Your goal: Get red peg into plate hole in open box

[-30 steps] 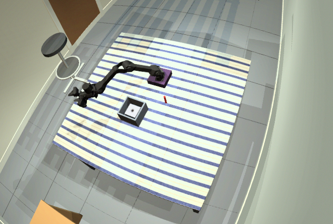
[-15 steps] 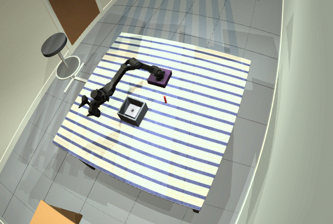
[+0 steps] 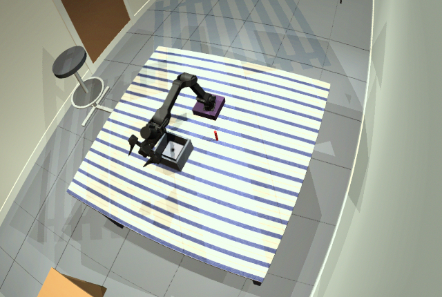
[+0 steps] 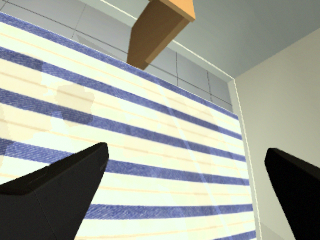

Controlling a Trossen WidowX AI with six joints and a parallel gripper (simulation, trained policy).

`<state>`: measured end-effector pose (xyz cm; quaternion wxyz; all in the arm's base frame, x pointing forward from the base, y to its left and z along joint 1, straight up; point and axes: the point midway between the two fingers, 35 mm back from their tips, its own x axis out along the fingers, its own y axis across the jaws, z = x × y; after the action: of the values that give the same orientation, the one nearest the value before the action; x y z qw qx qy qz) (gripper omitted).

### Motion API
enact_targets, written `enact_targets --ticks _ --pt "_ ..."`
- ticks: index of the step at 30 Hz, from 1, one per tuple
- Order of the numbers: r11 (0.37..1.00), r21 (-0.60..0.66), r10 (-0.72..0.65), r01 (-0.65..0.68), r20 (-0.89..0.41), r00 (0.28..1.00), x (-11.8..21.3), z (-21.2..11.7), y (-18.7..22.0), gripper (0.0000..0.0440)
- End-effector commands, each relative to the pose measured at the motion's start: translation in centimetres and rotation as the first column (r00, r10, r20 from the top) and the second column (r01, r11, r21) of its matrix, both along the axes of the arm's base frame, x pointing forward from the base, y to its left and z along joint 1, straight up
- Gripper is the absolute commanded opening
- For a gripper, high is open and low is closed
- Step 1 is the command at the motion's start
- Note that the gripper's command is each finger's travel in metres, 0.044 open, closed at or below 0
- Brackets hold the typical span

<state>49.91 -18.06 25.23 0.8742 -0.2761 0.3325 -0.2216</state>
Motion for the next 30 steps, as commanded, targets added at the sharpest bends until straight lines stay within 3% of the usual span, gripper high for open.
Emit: enact_targets --ticks 1,8,17,23,30 --pt "0.993 0.121 0.006 -0.007 0.009 1.000 -1.0 -0.5 4.3 0.0440" --pt "0.938 0.345 -0.019 0.020 -0.005 1.000 -4.5 -1.6 12.1 0.0440" --pt "0.808 0.567 -0.112 0.159 -0.118 0.987 -11.4 -4.2 19.6 0.0440" --pt "0.702 0.642 -0.195 0.308 -0.242 0.950 -16.8 -6.4 22.8 0.0440" --pt "0.585 0.646 -0.293 0.489 -0.394 0.871 -22.8 -9.2 25.0 0.0440"
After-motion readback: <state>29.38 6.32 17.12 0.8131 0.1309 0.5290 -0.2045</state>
